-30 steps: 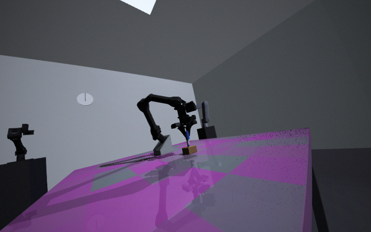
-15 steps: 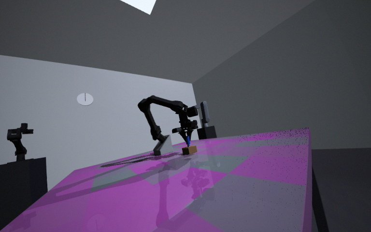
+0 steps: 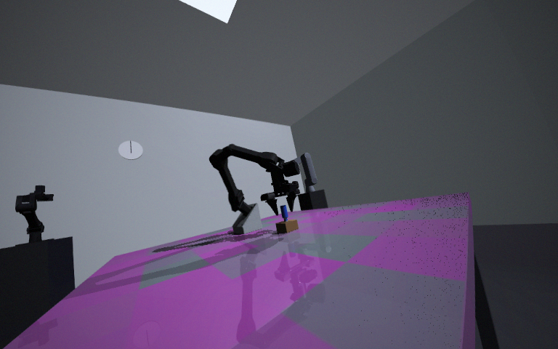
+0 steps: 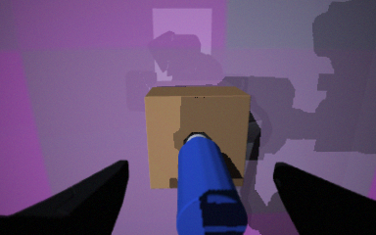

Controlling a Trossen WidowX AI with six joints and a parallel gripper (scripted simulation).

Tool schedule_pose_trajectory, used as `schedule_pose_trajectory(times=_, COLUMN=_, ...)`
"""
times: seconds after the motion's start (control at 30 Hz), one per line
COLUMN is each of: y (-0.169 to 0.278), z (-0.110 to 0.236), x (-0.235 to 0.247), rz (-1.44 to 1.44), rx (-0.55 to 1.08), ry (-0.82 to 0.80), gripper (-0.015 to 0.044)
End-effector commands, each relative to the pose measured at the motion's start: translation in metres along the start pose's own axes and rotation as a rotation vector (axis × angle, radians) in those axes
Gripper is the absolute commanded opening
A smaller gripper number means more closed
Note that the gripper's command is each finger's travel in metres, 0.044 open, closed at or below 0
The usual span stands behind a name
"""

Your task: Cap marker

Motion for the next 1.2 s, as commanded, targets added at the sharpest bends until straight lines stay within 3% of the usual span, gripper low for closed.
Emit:
schedule_pose_trajectory(times=0.0, y=0.0, z=0.003, x=0.0, rz=-0.001, rx=0.0, ry=-0.001, gripper=0.044)
schedule_pose_trajectory(times=0.2, y=0.0, z=0.073, x=0.001, rz=0.001, rx=0.001, ry=-0.003, gripper=0.044)
schedule_pose_trajectory(times=0.4, y=0.0, z=0.075, x=0.0, rz=0.001, rx=0.001, ry=-0.003, gripper=0.044)
schedule_pose_trajectory(times=0.97, y=0.002, z=0.066, x=0.0, rz=0.044, rx=0.004, ry=-0.004, gripper=0.0)
schedule_pose_trajectory(times=1.17, y=0.002, z=0.066, x=0.0, rz=0.044, rx=0.004, ry=-0.004, gripper=0.0)
Point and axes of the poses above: the point midway between the two fingers, 35 mm back from their tips, its own z axis back along the fingers, its own x axis across the jaws, y = z × x, the point moved 3 cm from there along z, back along the fingers, and after that the axes turned 7 degrees about -z, right-handed, at the moved point
